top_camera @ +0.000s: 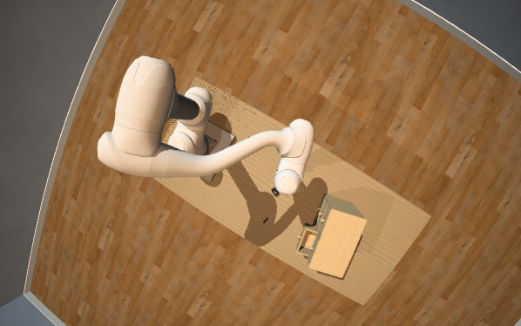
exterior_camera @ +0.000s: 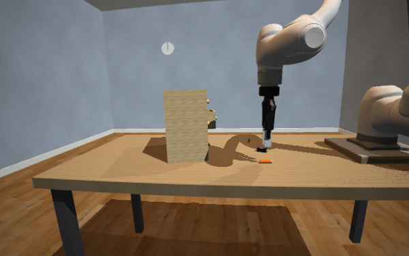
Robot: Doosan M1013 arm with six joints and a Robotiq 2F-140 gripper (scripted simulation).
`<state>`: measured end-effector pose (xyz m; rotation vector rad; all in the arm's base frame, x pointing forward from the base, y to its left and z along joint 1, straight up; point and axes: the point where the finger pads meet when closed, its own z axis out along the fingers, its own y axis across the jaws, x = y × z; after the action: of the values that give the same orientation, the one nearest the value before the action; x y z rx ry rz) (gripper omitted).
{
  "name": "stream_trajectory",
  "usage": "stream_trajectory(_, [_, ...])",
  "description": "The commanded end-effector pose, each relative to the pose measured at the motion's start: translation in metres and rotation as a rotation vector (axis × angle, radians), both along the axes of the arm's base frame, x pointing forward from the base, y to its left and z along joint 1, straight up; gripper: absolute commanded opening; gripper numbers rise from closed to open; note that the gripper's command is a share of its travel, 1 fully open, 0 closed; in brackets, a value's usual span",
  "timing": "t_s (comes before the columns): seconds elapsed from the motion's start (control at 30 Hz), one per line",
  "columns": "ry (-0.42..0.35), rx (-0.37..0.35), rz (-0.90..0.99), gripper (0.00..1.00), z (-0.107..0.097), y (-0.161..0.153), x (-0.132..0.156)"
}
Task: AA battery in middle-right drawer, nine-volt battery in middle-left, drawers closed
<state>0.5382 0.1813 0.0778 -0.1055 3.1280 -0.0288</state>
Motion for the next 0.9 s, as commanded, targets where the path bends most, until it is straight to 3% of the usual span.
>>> stream_trajectory(0.0, [0.012, 0.011, 0.025, 0.17, -0.002, 0.0, -0.001])
stream_trajectory(0.53, [0.012, 0.011, 0.025, 0.17, -0.008, 0.0, -0.001])
stream_trajectory(0.87, [0.012, 0.011, 0.025, 0.17, -0.031, -0.001, 0.0])
